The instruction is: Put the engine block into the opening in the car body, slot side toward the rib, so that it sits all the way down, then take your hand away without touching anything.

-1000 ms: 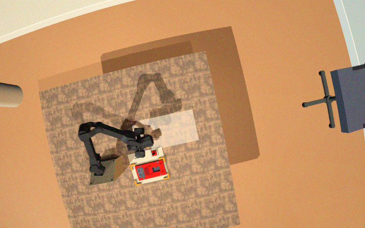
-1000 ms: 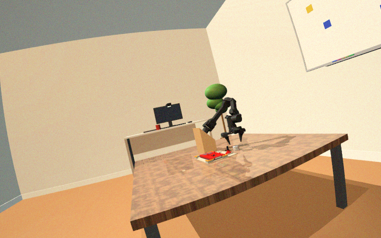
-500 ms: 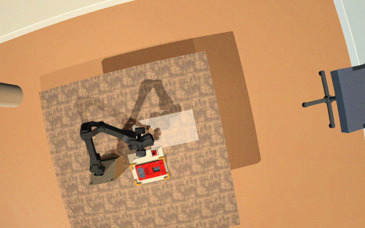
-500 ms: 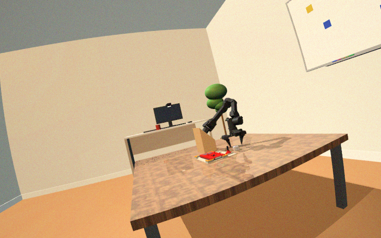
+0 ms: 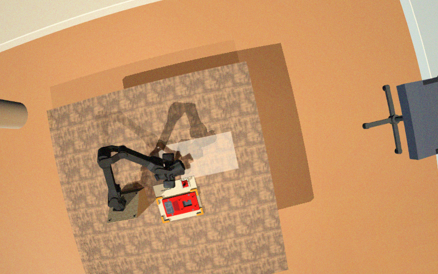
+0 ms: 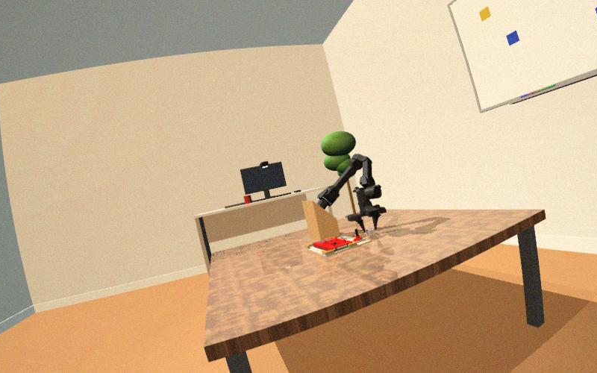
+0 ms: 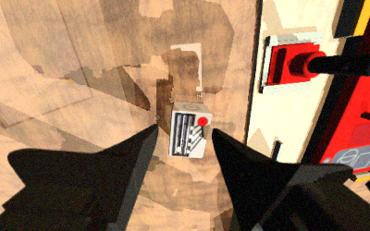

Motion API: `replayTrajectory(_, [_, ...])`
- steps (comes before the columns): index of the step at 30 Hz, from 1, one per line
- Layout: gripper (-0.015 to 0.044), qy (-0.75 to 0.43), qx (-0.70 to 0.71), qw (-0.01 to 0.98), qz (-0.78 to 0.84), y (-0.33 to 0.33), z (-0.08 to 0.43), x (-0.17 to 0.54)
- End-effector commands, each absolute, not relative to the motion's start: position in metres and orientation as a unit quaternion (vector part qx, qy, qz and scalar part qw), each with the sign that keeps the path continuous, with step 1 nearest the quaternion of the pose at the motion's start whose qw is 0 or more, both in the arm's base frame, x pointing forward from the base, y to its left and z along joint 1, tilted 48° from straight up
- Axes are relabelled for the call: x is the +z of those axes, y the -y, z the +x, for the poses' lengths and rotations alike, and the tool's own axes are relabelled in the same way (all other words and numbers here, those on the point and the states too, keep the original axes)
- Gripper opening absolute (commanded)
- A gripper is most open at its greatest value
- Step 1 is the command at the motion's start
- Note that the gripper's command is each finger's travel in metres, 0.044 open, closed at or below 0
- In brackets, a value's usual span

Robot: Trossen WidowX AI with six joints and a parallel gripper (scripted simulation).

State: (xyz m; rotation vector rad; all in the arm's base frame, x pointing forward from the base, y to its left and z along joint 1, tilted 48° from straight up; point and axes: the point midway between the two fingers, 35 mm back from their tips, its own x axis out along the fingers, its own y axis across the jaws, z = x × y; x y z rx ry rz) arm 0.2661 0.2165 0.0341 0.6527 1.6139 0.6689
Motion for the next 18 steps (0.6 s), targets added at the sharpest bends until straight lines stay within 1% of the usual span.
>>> replayTrajectory(1, [0.0151, -0.698, 0.284, 0.595, 0.282, -0.216, 0.265, 0.032])
replayTrajectory(9, [0.0098, -0.698, 0.284, 0.595, 0.282, -0.216, 0.265, 0.032])
replayTrajectory(13, [0.0, -0.698, 0.283, 0.595, 0.281, -0.213, 0.266, 0.034])
replayTrajectory(18, [0.0, -0.698, 0.281, 0.597, 0.279, -0.201, 0.271, 0.043])
